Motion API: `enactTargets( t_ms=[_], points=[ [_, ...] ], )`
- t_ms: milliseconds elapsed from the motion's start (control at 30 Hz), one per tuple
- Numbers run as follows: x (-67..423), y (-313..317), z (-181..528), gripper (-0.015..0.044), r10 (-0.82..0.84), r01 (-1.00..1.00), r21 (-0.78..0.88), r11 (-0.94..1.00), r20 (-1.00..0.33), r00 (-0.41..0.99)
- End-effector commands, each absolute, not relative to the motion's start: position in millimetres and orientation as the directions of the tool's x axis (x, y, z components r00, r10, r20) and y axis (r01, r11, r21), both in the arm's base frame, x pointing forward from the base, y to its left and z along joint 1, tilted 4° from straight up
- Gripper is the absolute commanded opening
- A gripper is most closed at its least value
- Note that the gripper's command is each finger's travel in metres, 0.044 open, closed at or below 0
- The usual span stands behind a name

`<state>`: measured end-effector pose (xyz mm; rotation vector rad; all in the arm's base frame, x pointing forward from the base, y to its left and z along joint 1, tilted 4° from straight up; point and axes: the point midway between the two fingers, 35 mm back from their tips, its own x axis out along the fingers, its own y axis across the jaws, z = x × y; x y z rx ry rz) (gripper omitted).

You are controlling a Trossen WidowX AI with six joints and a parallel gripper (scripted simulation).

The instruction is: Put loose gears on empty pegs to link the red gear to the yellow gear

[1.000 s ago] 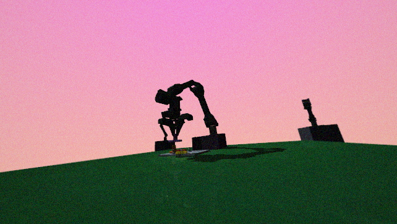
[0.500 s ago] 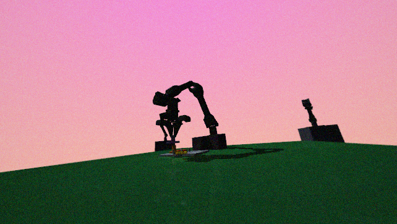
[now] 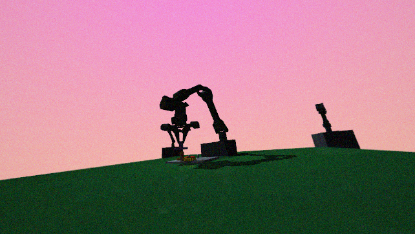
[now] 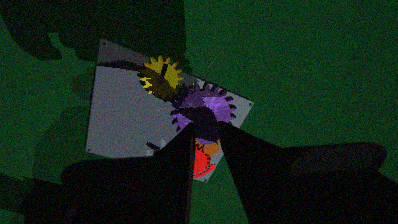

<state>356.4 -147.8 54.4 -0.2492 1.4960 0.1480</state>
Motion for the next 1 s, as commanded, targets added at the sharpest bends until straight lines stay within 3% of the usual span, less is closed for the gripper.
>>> enactTargets(
  t_ms=[0,633,967],
  points=[
    [356.4,-147.4,54.7,0.0000,-0.052,-0.327,-0.074,0.942,-0.996,0.073],
    [357.1,-148.0,38.7,0.0000,-0.052,-0.509,-0.083,0.857,-0.996,0.073],
    [358.8,-149.5,24.4,0.0000,-0.053,-0.472,-0.081,0.878,-0.996,0.073]
  ],
)
